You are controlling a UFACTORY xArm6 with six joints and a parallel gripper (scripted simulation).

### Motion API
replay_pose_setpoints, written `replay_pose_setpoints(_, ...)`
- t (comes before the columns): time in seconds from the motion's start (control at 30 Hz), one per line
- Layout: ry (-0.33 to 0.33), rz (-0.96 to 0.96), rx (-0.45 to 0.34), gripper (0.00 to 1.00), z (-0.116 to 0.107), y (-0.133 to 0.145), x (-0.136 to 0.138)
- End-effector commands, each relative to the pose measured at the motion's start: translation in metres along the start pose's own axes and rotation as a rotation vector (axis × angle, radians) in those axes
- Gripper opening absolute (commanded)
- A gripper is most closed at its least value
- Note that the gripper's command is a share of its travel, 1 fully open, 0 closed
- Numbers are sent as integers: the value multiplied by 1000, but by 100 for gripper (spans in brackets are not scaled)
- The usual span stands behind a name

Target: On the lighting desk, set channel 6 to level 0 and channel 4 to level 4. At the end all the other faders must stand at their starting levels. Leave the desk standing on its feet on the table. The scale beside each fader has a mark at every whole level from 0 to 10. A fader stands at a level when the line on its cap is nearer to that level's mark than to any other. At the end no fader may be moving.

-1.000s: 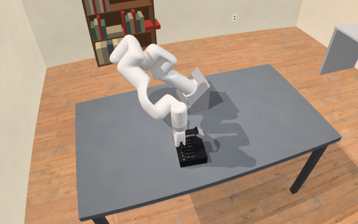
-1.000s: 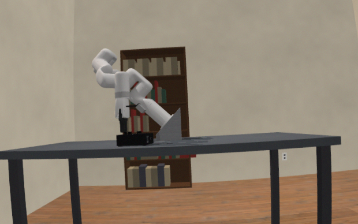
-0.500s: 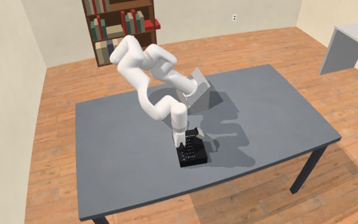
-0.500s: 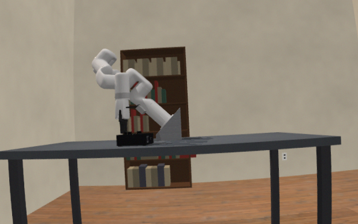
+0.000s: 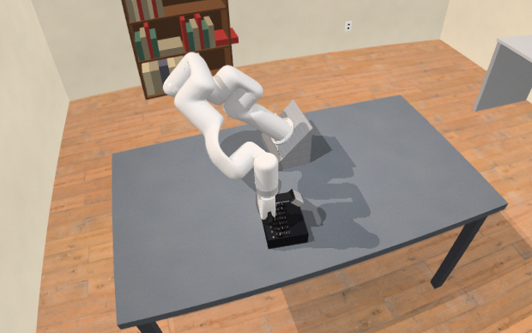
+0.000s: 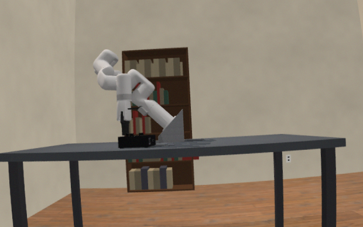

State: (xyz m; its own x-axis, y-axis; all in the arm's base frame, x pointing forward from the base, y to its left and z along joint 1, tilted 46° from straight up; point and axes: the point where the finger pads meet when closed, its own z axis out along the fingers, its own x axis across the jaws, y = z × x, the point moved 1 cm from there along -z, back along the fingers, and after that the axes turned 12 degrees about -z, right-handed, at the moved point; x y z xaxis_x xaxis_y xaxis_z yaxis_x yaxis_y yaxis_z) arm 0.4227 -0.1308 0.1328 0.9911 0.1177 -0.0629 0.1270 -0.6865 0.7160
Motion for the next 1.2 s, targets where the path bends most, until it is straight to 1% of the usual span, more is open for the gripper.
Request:
replay_pose_setpoints(0.0, 3, 1, 0, 0, -1, 0, 1)
replay_pose_setpoints(1.17, 3, 1, 0, 0, -1, -15, 4)
